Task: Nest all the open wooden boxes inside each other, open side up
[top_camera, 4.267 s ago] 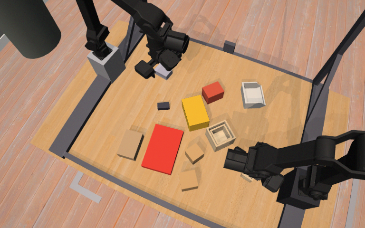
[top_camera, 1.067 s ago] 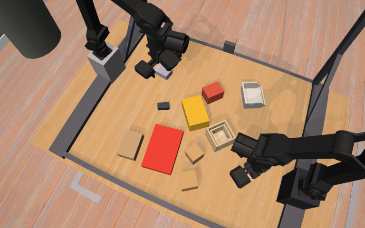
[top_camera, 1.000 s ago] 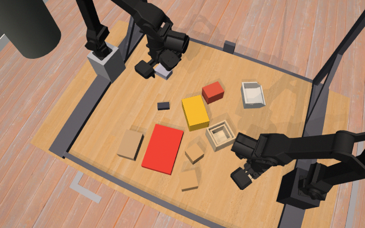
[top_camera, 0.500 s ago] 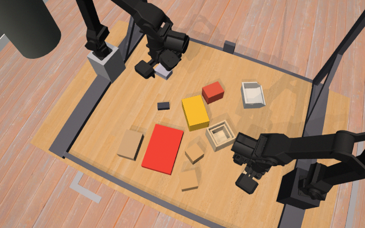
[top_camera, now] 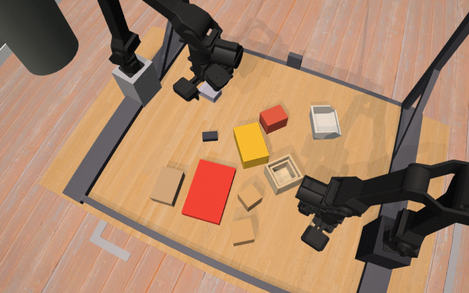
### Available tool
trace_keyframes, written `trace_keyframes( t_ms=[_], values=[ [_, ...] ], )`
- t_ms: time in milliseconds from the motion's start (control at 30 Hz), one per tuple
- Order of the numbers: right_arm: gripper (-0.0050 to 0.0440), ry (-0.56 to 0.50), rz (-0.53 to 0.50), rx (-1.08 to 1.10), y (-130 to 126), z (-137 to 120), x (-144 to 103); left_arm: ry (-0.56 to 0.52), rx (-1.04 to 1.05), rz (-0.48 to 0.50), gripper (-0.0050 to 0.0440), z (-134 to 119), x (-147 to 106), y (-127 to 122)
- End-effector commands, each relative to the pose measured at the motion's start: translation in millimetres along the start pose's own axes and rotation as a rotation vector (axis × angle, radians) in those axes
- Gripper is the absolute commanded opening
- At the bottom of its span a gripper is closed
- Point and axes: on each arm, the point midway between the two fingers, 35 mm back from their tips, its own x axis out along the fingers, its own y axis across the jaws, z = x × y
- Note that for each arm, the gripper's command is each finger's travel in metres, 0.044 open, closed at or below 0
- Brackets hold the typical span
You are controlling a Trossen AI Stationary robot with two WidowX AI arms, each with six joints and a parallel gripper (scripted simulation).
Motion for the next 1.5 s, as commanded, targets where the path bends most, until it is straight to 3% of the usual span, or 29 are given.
trace_keyframes(
  t_ms=[0,267,300,467,533,567,1167,1467],
  values=[
    [0.04,-0.022,0.008,0.001,1.0,3.6,-5.9,-0.002,0.0,0.004,-0.005,1.3,5.4,1.0],
    [0.04,-0.022,0.008,0.001,1.0,3.6,-5.9,0.001,0.001,0.003,-0.005,0.3,15.3,1.1],
    [0.04,-0.022,0.008,0.001,1.0,3.6,-5.9,0.001,0.001,0.003,0.0024,0.3,15.3,1.0],
    [0.04,-0.022,0.008,0.001,1.0,3.6,-5.9,-0.003,0.001,0.004,0.0144,2.1,14.8,1.2],
    [0.04,-0.022,0.008,0.001,1.0,3.6,-5.9,-0.003,0.001,0.004,0.0144,2.1,14.8,1.2],
    [0.04,-0.022,0.008,0.001,1.0,3.6,-5.9,-0.003,0.0,0.004,0.0168,2.1,14.8,1.2],
    [0.04,-0.022,0.008,0.001,1.0,3.6,-5.9,-0.013,-0.001,0.005,0.017,4.9,12.4,1.4],
    [0.04,-0.022,0.008,0.001,1.0,3.6,-5.9,-0.031,-0.003,0.006,0.017,12.7,-15.3,1.8]
  ],
)
